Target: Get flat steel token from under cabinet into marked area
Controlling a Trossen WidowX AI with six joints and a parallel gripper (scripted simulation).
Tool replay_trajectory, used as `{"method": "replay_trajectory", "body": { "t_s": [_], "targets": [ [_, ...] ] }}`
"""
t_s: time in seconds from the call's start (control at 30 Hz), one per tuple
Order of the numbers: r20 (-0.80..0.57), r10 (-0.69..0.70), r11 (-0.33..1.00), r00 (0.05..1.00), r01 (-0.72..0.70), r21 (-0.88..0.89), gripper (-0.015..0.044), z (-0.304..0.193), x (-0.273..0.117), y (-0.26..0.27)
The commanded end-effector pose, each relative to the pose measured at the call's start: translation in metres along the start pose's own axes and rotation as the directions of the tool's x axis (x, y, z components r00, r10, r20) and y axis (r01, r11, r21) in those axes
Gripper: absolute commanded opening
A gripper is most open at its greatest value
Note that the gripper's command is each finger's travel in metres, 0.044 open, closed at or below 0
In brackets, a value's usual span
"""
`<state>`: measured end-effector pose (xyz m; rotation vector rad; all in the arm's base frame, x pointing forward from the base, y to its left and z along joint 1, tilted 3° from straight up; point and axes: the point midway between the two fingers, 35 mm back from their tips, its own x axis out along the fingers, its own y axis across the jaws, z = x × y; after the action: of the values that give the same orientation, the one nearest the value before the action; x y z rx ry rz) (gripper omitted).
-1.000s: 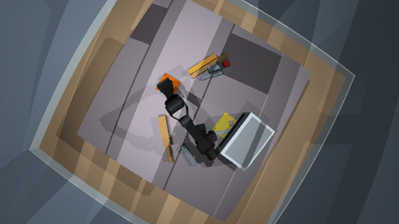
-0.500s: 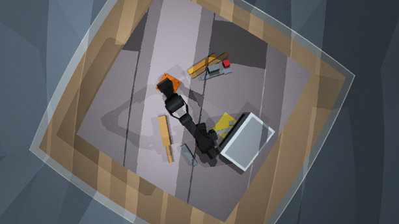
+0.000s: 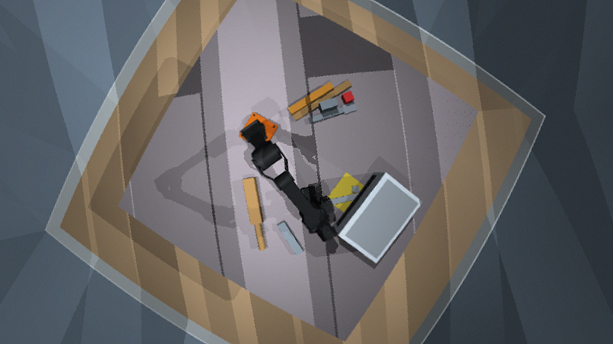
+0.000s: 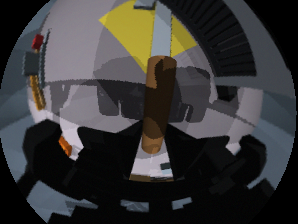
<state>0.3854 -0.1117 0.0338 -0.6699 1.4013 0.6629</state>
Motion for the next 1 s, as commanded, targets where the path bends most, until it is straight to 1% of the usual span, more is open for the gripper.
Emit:
{"method": "replay_trajectory", "body": {
  "t_s": [0.0, 0.97],
  "targets": [
    [0.004, 0.007, 1.0, 1.0, -0.007, 0.0, 0.0, -0.005, 0.001, 0.002],
    [0.0, 0.007, 1.0, 1.0, -0.007, 0.0, 0.0, -0.06, 0.002, -0.002]
  ]
}}
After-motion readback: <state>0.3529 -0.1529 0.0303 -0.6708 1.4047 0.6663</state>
